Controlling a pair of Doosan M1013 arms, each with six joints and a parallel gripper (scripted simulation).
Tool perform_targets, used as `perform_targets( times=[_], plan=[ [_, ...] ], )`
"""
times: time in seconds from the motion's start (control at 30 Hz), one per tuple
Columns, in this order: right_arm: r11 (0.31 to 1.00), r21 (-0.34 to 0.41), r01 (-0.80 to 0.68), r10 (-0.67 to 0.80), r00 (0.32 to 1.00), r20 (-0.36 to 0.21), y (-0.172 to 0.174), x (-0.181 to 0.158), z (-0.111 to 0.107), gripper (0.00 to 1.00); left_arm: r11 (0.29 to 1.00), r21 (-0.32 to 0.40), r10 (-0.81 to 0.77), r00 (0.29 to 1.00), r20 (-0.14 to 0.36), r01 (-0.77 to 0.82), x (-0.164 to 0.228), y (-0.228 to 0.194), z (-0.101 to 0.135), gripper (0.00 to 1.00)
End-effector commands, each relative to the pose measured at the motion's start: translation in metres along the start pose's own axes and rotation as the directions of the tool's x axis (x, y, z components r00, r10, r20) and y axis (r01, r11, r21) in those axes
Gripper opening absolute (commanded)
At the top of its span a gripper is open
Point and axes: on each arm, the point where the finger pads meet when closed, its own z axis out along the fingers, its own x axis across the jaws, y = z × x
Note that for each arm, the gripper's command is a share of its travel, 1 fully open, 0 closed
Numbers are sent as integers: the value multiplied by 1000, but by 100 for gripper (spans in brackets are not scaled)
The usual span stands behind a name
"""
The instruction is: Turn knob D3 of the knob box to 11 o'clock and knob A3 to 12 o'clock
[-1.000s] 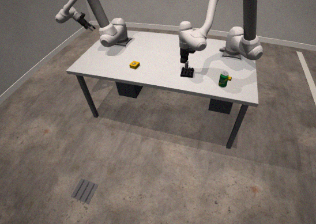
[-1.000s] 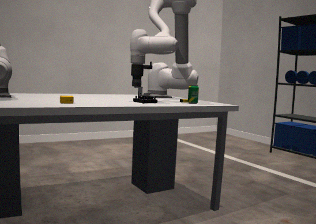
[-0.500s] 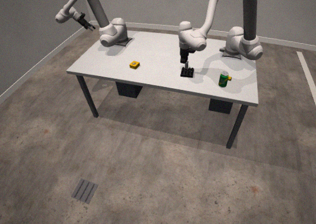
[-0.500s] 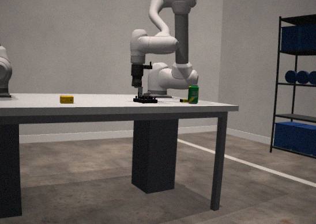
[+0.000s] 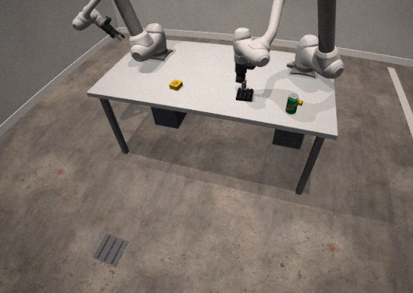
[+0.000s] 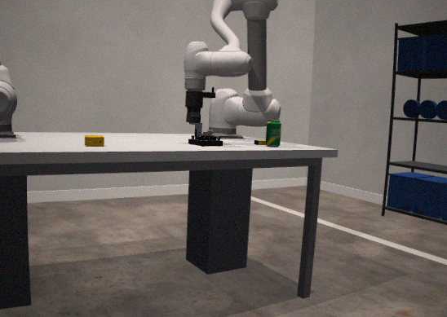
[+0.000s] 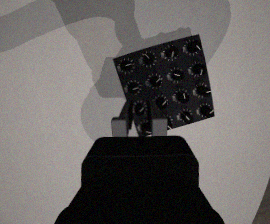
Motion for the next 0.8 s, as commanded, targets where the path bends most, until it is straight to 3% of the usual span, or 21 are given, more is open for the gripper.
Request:
perform_targets(
  times=[0.0, 0.33, 0.6, 0.77],
  plan=[
    [1000, -1, 0, 0, 1000, 0, 0, 0, 0, 100, 1000, 0, 0, 1000, -1, 0, 0, 0, -1, 46],
    [1000, -1, 0, 0, 1000, 0, 0, 0, 0, 100, 1000, 0, 0, 1000, -1, 0, 0, 0, -3, 46],
    [1000, -1, 0, 0, 1000, 0, 0, 0, 0, 100, 1000, 0, 0, 1000, -1, 0, 0, 0, -34, 46],
    [1000, -1, 0, 0, 1000, 0, 0, 0, 0, 100, 1000, 0, 0, 1000, -1, 0, 0, 0, -39, 46]
  ],
)
